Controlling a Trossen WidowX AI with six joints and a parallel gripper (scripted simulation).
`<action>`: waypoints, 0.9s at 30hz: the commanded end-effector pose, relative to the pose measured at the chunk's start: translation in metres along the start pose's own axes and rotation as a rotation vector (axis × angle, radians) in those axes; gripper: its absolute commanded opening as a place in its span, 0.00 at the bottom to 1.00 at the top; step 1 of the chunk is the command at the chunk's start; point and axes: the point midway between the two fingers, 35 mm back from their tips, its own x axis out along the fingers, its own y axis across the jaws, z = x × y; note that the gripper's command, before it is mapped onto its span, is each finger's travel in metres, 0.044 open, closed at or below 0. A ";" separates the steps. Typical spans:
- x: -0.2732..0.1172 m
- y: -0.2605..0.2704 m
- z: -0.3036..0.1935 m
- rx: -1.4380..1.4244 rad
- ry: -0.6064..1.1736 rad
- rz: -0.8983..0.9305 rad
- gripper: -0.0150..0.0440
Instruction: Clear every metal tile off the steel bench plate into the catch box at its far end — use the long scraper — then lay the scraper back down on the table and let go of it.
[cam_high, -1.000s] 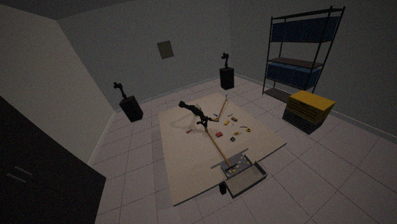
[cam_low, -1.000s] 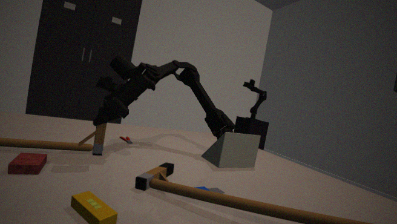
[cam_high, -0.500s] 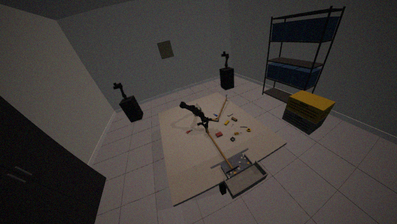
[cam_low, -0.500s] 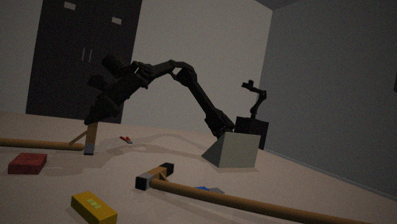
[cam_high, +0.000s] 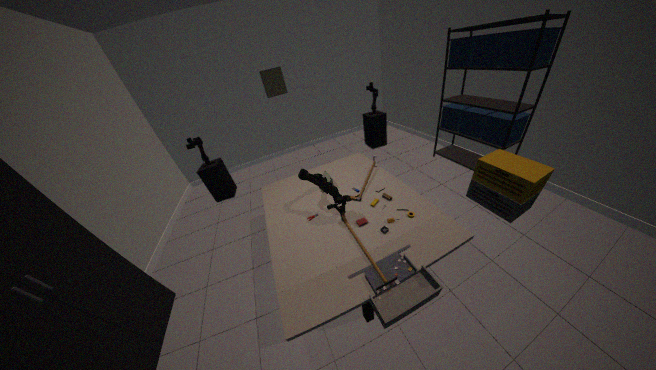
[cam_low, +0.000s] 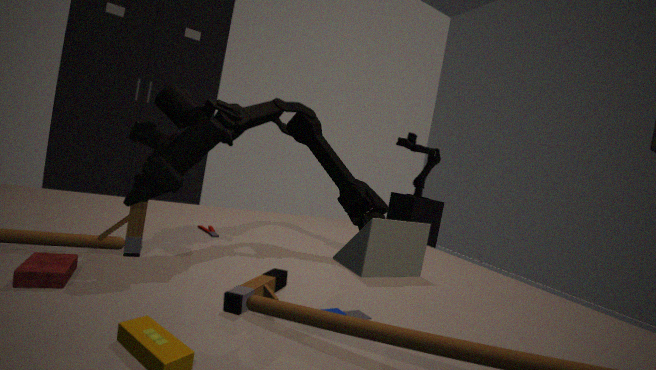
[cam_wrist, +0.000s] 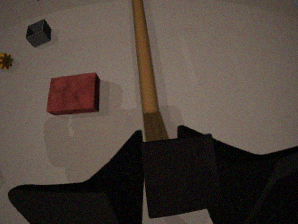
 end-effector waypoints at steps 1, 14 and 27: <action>0.003 -0.001 0.008 0.000 -0.010 0.003 0.25; 0.008 0.000 0.009 0.001 -0.001 -0.001 0.25; 0.009 0.000 0.009 0.001 -0.003 -0.001 0.25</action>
